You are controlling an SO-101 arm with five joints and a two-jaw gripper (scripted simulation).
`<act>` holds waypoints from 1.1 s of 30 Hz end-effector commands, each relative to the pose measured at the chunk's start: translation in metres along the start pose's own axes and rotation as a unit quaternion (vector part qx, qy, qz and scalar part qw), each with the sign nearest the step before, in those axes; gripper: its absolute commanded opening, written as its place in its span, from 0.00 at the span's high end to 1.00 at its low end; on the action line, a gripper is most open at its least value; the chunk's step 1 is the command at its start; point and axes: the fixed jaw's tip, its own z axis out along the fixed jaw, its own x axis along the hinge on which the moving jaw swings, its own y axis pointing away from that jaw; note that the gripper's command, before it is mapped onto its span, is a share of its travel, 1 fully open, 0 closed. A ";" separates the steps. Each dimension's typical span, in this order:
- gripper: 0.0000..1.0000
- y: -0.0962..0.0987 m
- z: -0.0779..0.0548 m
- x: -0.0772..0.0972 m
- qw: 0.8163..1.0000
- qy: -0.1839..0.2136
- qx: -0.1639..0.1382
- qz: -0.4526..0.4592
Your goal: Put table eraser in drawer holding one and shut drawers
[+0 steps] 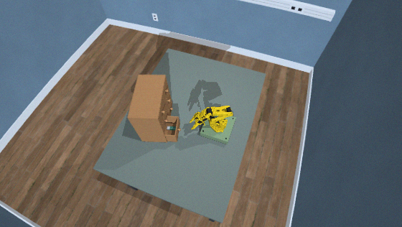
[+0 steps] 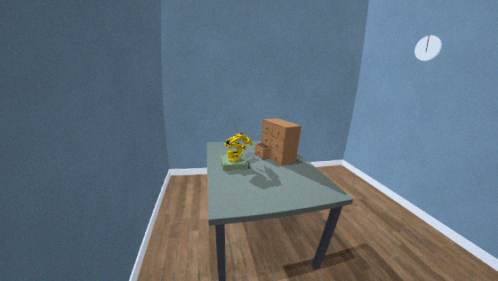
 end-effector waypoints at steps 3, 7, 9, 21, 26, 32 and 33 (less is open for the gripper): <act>0.74 0.003 0.013 -0.006 0.998 0.060 -0.006 -0.012; 0.74 0.003 0.015 -0.007 0.998 0.069 -0.007 -0.014; 0.75 0.003 0.015 -0.007 0.998 0.069 -0.007 -0.014; 0.79 0.003 0.015 -0.007 0.998 0.069 -0.007 -0.014; 0.79 0.004 0.021 -0.003 0.997 0.074 -0.009 -0.012; 0.79 0.005 0.030 0.001 0.997 0.082 -0.011 -0.009; 0.79 0.005 0.031 0.001 0.996 0.083 -0.012 -0.008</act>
